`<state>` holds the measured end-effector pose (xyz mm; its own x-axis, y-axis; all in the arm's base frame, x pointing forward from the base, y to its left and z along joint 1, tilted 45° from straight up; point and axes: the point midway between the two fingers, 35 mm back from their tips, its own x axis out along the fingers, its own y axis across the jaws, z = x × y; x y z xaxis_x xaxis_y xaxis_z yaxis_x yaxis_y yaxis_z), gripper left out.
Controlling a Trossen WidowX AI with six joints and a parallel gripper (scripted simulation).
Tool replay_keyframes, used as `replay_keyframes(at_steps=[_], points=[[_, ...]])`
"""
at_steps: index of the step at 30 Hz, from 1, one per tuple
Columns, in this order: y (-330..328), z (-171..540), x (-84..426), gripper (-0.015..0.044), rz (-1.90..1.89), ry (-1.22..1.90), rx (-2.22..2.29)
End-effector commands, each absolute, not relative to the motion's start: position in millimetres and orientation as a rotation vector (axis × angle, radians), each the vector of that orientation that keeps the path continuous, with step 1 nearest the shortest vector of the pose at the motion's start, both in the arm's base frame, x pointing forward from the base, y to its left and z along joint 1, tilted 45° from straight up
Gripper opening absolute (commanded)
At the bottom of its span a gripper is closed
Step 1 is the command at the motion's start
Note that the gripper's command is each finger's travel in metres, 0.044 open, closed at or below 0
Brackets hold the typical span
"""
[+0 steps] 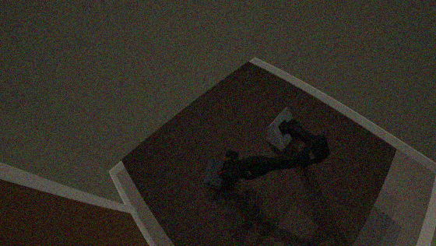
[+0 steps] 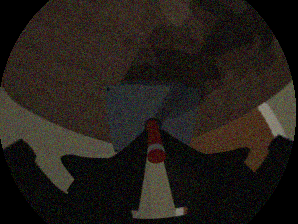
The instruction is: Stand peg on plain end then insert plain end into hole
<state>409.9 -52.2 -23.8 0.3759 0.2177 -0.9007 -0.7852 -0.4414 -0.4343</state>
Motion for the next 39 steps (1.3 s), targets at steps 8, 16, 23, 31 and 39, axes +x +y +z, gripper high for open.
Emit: replay_keyframes(at_steps=[8,16,23,31,39], points=[[-52,-24,410,0.0079,1.259,0.513,-1.639],[-52,-24,410,0.0289,1.259,0.513,-1.639],[-54,-18,408,0.044,1.259,0.515,-1.639],[-57,-5,404,0.044,1.257,0.518,-1.639],[-61,8,400,0.044,1.256,0.521,-1.638]])
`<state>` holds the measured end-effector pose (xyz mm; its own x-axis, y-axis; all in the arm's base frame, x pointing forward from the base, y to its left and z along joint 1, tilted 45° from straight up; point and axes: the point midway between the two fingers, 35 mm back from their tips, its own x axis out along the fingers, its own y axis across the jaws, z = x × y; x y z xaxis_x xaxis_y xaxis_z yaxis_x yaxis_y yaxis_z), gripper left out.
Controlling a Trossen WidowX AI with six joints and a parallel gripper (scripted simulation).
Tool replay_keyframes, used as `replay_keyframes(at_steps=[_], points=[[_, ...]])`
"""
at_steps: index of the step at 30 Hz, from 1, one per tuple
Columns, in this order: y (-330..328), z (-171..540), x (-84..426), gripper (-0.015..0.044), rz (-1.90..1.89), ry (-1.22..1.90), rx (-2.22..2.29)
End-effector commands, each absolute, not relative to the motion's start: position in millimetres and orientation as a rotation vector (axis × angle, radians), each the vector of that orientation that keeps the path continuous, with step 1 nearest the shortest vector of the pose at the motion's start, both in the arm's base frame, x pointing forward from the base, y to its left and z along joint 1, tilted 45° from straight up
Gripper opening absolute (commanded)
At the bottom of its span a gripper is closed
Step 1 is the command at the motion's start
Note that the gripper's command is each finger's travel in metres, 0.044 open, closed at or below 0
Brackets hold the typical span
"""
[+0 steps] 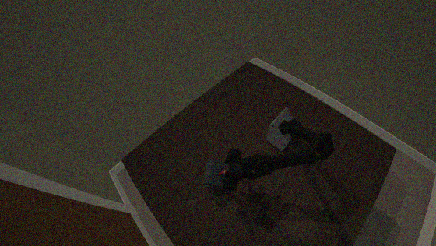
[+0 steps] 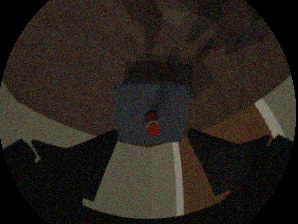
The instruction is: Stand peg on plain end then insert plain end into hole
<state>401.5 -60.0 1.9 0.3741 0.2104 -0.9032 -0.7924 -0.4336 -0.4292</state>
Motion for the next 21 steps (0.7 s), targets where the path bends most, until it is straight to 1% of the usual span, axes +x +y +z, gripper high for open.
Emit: replay_keyframes(at_steps=[1,21], points=[[-62,10,399,0.044,1.256,0.522,-1.638],[-71,43,387,0.044,1.253,0.53,-1.637]])
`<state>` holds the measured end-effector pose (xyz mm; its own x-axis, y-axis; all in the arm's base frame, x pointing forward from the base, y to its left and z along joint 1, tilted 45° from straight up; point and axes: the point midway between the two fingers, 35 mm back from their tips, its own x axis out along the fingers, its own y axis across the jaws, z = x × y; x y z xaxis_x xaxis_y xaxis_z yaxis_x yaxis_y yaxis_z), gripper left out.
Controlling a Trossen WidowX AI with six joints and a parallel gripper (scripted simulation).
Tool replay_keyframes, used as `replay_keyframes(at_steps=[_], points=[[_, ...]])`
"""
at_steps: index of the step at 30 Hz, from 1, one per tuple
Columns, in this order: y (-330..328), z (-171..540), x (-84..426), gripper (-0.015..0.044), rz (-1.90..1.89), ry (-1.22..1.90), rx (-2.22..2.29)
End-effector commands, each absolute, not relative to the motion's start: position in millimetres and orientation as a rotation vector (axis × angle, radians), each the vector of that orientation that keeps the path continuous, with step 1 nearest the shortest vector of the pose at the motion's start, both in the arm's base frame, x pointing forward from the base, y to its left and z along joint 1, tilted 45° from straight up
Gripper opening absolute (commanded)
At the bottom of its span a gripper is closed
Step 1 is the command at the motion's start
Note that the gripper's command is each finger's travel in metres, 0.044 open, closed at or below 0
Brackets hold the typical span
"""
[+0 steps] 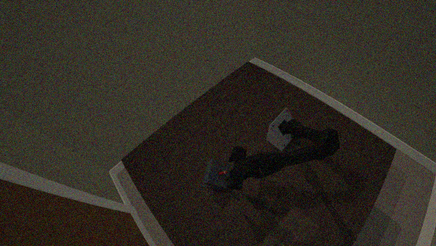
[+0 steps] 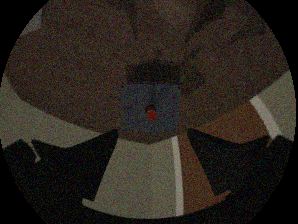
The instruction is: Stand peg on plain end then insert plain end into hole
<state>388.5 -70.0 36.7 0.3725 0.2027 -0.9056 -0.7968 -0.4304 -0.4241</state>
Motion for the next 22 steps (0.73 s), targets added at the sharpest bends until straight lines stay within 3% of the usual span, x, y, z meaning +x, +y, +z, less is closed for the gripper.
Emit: replay_keyframes(at_steps=[1,22], points=[[-71,45,386,0.044,1.253,0.531,-1.637],[-79,69,374,0.044,1.252,0.535,-1.636]])
